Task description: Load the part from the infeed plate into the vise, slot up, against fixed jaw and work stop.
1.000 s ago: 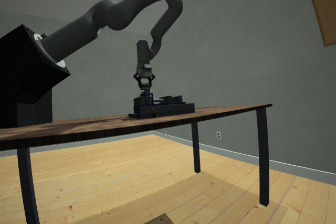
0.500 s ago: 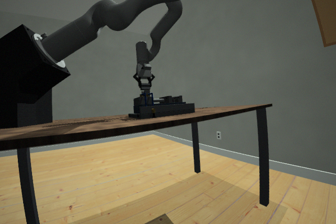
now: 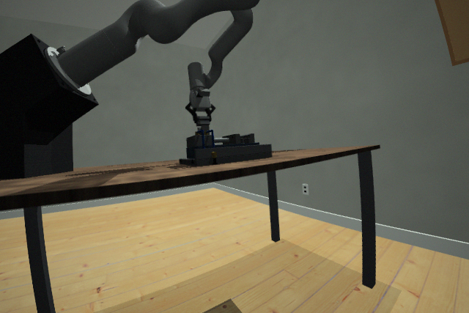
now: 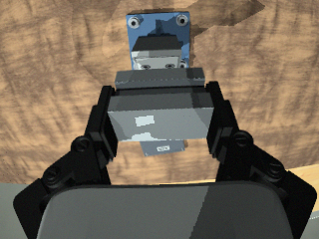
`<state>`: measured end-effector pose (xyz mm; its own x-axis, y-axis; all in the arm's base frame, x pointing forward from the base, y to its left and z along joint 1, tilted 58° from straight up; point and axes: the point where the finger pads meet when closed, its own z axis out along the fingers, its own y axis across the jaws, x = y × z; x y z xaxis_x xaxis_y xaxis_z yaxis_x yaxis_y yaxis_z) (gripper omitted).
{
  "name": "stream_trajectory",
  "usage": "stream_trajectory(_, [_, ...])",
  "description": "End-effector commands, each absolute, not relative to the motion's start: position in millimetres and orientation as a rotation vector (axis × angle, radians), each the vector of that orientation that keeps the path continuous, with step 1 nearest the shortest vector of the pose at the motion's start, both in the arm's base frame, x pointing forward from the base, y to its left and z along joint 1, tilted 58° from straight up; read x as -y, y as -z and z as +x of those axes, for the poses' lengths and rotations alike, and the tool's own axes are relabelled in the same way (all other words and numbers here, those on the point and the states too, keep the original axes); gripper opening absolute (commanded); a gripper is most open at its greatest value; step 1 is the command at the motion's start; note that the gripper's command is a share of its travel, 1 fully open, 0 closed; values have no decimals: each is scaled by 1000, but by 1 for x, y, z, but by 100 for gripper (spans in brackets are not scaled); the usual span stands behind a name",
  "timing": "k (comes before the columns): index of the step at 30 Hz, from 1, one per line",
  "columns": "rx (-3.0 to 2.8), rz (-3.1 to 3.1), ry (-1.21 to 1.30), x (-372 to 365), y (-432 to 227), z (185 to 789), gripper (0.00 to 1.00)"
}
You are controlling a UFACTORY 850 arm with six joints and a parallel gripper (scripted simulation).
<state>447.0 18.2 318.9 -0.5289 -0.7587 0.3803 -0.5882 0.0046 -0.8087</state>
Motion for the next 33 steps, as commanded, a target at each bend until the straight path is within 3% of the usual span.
stream_trajectory(1, [-2126, -1408, 1592, -19, -319, 448, 0])
stream_trajectory(33, [-2298, -1207, 1949, -21, -317, 450, 0])
